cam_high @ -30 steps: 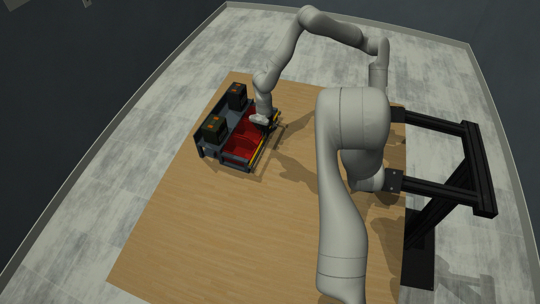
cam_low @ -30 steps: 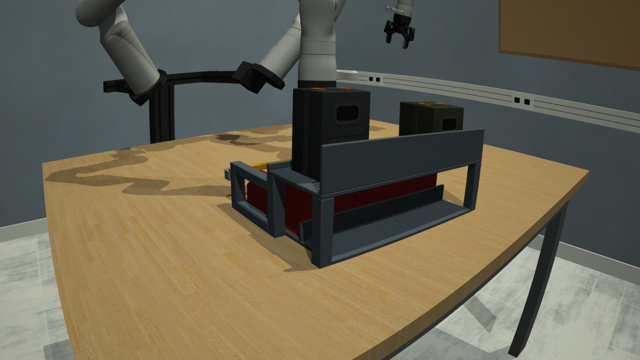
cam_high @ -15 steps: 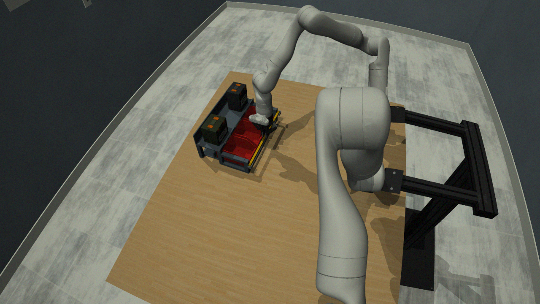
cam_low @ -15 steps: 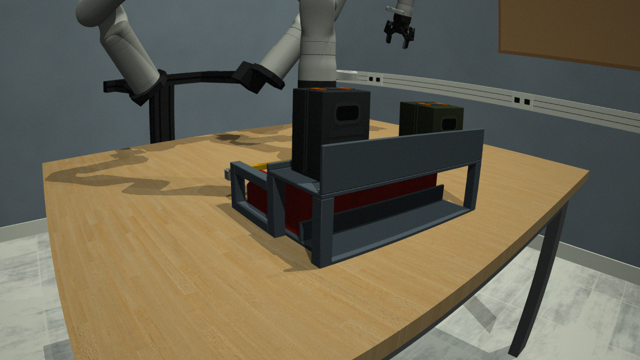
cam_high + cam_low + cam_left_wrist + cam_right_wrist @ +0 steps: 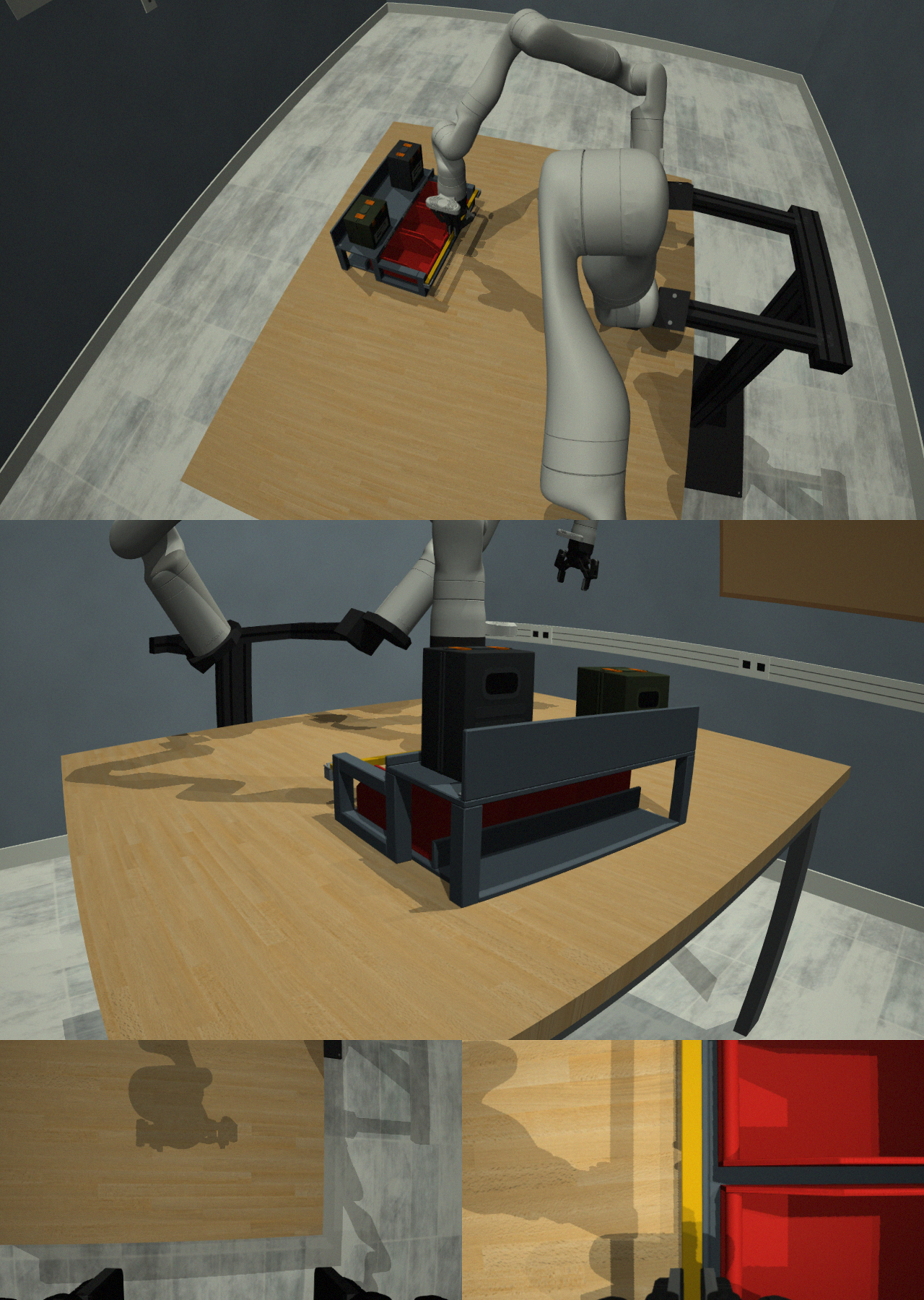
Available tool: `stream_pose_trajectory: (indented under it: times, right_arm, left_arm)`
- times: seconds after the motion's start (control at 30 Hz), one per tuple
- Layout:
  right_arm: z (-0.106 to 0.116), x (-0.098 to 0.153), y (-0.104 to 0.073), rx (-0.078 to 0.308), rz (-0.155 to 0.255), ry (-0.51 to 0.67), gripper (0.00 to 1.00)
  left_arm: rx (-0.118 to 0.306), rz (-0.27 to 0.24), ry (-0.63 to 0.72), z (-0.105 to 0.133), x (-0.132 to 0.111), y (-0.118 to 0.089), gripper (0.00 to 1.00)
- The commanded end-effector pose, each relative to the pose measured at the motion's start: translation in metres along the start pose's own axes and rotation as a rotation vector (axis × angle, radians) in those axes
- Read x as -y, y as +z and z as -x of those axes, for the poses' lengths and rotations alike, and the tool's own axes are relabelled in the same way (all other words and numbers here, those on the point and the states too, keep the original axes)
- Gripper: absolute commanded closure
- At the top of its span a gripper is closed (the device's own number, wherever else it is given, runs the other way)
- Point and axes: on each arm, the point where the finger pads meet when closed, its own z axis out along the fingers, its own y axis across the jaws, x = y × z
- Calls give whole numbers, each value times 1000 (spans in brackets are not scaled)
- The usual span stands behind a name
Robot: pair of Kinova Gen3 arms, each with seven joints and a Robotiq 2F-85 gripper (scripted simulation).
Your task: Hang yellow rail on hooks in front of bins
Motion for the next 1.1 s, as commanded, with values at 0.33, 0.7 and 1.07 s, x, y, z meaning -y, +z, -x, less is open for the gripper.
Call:
stream_pose_trajectory:
  times: [0.33, 0.7, 1.07]
  right_arm:
    - [-4, -2, 1, -9, 4, -2, 903]
    - [-4, -2, 2, -9, 4, -2, 903]
    - [-4, -2, 3, -9, 4, -3, 903]
  left_arm:
    - [-6, 2, 15, -1, 1, 0, 2]
    - [-6, 2, 15, -1, 1, 0, 2]
    - [-6, 2, 15, -1, 1, 0, 2]
